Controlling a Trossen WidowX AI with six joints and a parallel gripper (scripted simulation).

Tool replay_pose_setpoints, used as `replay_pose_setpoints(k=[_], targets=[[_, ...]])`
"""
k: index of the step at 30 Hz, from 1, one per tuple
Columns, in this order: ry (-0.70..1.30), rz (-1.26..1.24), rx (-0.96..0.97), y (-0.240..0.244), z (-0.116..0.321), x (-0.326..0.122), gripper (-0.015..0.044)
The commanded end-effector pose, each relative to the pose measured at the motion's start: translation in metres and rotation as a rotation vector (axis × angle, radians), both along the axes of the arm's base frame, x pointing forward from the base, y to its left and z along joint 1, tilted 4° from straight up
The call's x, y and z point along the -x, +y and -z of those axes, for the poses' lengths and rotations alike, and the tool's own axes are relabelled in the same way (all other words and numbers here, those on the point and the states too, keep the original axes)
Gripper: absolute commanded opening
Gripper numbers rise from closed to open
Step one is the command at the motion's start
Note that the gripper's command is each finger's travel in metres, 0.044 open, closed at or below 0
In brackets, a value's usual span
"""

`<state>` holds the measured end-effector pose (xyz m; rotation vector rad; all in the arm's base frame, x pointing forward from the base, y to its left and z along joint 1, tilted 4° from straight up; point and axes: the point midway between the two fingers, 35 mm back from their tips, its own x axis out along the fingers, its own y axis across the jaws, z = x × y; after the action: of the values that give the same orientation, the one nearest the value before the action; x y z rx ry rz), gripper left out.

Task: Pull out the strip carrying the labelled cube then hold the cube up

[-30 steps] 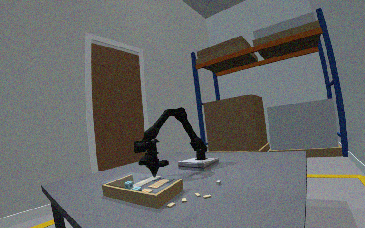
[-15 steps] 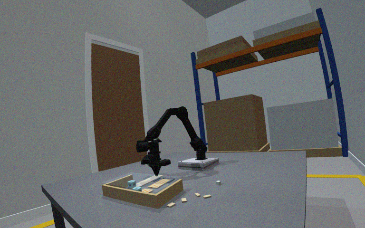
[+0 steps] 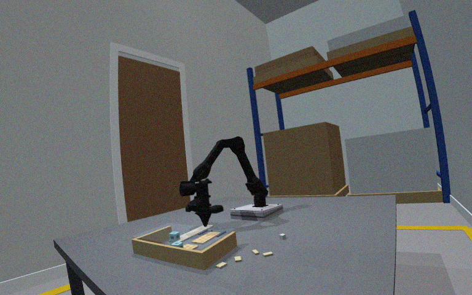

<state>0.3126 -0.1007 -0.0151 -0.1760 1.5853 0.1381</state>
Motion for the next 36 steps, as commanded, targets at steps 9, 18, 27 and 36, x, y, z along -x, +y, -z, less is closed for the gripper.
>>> replay_pose_setpoints(k=[9, 18, 27, 36], targets=[[0.029, 0.002, 0.001, -0.004, 0.004, 0.026, 0.0], [0.03, 0.002, 0.001, -0.007, 0.004, 0.04, 0.0], [0.031, 0.002, 0.001, -0.01, 0.003, 0.053, 0.0], [0.032, 0.002, 0.001, -0.013, 0.003, 0.066, 0.0]])
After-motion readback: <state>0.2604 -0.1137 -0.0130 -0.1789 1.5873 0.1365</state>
